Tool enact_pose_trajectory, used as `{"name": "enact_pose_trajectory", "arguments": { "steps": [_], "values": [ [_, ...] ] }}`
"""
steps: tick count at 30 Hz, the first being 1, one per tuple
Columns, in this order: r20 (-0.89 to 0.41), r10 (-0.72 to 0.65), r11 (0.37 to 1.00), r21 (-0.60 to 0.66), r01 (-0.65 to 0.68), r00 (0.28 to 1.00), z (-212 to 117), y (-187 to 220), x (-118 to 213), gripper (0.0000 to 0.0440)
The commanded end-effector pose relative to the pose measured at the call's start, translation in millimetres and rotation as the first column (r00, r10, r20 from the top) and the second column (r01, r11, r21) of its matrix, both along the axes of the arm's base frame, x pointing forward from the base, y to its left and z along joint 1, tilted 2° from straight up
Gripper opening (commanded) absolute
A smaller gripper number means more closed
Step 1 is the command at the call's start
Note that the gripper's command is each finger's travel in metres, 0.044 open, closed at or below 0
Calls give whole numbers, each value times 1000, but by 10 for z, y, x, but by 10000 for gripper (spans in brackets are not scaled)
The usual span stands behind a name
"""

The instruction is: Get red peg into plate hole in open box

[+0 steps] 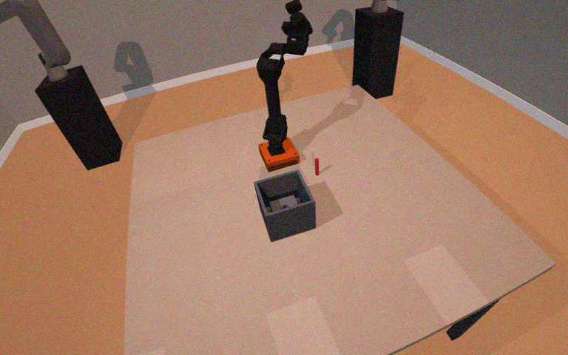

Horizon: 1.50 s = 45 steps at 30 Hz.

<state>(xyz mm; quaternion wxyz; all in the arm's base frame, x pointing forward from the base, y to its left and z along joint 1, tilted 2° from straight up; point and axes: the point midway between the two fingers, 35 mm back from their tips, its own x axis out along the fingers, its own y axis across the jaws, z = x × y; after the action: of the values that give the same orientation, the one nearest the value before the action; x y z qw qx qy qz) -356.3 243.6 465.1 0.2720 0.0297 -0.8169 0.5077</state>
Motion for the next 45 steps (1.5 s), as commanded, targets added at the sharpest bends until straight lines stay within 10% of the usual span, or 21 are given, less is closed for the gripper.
{"name": "enact_pose_trajectory", "arguments": {
  "steps": [1,17,45],
  "values": [
    [-2,-7,999,-34,7,1000,-22,57,27,420],
    [-49,-164,835,-540,112,985,-339,950,710,440],
    [-161,-640,201,-979,-39,751,-1019,1883,2421,440]
  ]
}}
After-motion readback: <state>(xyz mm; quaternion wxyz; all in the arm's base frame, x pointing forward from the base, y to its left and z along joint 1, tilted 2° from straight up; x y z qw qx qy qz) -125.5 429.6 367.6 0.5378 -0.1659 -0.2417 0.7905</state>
